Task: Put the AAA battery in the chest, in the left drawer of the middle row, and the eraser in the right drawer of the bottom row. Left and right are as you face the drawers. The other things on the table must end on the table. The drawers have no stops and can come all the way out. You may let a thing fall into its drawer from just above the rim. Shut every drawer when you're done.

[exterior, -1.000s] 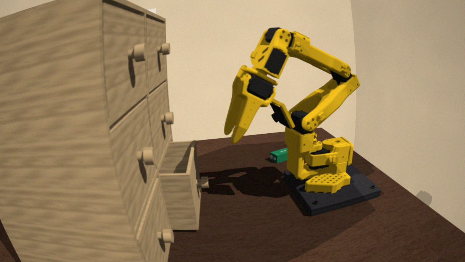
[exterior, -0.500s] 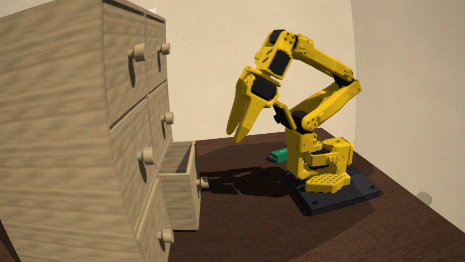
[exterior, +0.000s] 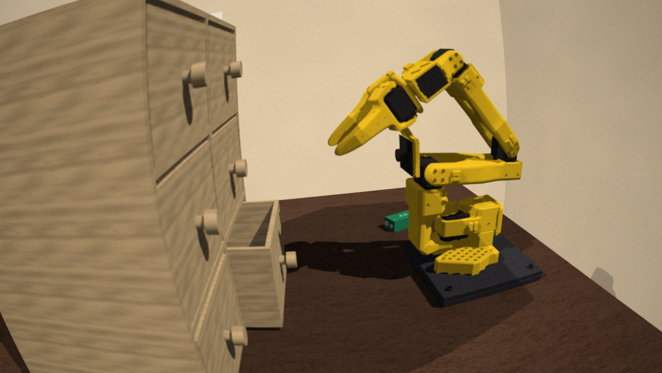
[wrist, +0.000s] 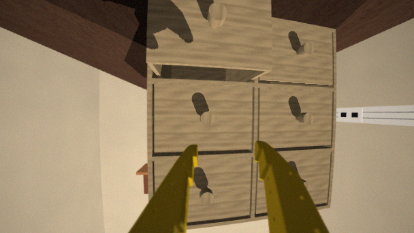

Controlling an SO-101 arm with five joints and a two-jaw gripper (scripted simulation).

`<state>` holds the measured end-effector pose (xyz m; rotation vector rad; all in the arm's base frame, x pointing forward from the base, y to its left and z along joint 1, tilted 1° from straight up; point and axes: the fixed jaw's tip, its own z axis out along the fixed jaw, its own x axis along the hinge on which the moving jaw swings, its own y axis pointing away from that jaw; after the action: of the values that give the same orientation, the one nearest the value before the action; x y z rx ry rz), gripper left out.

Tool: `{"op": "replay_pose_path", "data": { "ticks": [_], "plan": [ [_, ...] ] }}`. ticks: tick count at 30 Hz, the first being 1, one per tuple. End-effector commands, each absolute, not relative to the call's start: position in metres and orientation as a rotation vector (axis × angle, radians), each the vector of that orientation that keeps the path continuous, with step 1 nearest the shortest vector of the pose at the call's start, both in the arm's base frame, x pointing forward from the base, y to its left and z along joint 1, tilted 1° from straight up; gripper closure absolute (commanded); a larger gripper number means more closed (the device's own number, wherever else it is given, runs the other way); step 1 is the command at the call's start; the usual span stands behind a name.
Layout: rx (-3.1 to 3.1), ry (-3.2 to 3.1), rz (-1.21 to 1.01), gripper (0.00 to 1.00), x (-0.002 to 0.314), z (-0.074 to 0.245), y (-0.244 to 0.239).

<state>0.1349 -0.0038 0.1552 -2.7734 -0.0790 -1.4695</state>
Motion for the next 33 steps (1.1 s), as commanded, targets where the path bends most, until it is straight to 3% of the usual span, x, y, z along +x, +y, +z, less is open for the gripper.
{"op": "replay_pose_path", "data": {
  "ticks": [1, 14, 23, 31, 32, 33],
  "plan": [
    [-2.758, -0.052, -1.542, 0.79, 0.132, 0.158, -0.008],
    [-2.758, -0.052, -1.542, 0.79, 0.132, 0.158, -0.008],
    [-2.857, -0.067, -1.326, 0.79, 0.158, 0.096, -0.006],
    [-2.896, -0.073, -1.228, 0.79, 0.153, 0.091, -0.006],
    [-2.748, -0.053, -1.539, 0.79, 0.134, 0.158, -0.007],
    [-2.748, -0.053, -1.539, 0.79, 0.134, 0.158, -0.007]
  ]
}}
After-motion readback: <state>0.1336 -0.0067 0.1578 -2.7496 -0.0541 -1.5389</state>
